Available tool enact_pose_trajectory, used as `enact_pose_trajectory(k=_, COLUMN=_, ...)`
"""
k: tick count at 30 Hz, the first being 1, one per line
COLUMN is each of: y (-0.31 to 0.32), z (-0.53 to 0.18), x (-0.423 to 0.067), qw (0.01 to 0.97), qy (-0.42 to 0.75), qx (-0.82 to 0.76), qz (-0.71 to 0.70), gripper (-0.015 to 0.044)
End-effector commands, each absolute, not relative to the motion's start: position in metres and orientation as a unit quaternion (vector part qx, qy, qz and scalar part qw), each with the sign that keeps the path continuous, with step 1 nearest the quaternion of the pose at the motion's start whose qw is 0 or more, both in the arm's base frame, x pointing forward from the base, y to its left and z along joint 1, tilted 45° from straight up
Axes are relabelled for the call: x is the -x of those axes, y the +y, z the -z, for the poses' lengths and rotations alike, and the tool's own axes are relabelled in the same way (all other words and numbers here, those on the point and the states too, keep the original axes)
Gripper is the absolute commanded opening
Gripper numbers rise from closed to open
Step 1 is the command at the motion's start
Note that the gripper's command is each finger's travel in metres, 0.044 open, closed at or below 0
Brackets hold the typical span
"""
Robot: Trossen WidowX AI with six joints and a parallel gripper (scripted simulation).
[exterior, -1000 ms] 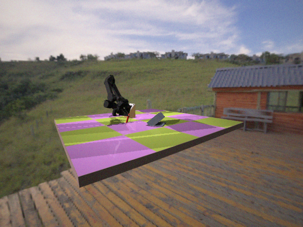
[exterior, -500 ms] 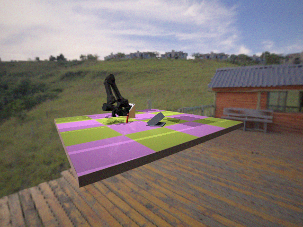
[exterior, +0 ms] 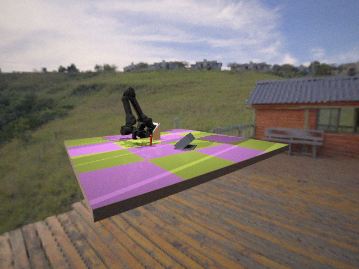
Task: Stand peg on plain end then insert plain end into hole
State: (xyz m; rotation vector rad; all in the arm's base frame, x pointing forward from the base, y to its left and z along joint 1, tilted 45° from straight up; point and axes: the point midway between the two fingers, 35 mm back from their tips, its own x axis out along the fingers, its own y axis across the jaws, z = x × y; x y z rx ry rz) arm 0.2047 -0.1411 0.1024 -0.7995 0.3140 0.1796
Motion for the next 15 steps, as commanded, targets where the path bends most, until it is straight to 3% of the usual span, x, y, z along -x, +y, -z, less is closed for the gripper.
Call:
enact_pose_trajectory(k=1, y=-0.1416, z=-0.1044, x=-0.2039, qw=0.904, qy=0.153, qx=0.391, qz=-0.086, gripper=0.0049)
enact_pose_trajectory(k=15, y=-0.1450, z=-0.1005, x=-0.2036, qw=0.905, qy=0.154, qx=0.387, qz=-0.083, gripper=0.0049)
